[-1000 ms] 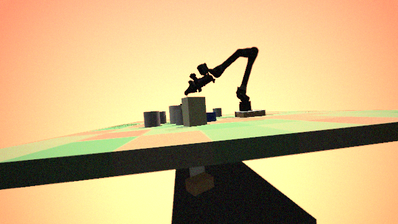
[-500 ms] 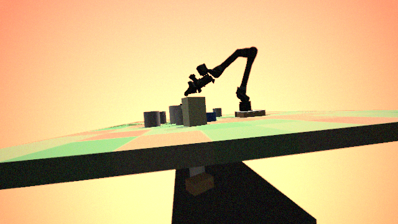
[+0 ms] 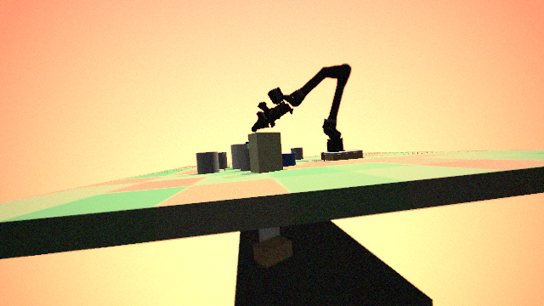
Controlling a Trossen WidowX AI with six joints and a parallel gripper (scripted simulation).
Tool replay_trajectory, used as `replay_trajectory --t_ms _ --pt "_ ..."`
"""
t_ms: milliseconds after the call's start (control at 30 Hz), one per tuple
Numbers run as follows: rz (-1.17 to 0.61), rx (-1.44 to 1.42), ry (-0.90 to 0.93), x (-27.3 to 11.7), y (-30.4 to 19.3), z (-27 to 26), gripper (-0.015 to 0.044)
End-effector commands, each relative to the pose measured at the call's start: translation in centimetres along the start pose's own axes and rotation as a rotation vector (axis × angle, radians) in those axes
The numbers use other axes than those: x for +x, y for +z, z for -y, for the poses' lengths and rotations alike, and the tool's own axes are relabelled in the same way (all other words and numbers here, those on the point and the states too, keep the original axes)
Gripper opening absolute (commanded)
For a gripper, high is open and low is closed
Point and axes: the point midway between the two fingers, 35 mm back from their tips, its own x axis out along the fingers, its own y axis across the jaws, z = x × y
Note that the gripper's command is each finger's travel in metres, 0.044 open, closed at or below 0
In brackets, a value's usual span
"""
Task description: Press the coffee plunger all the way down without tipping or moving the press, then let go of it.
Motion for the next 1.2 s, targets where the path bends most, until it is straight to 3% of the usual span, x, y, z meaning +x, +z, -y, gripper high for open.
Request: replay_trajectory --t_ms 0,1167 --pt "-0.034 0.01 0.0 0.44 -0.88 0.0 0.0123" --pt "-0.033 0.01 0.0 0.75 -0.57 0.0 0.0123"
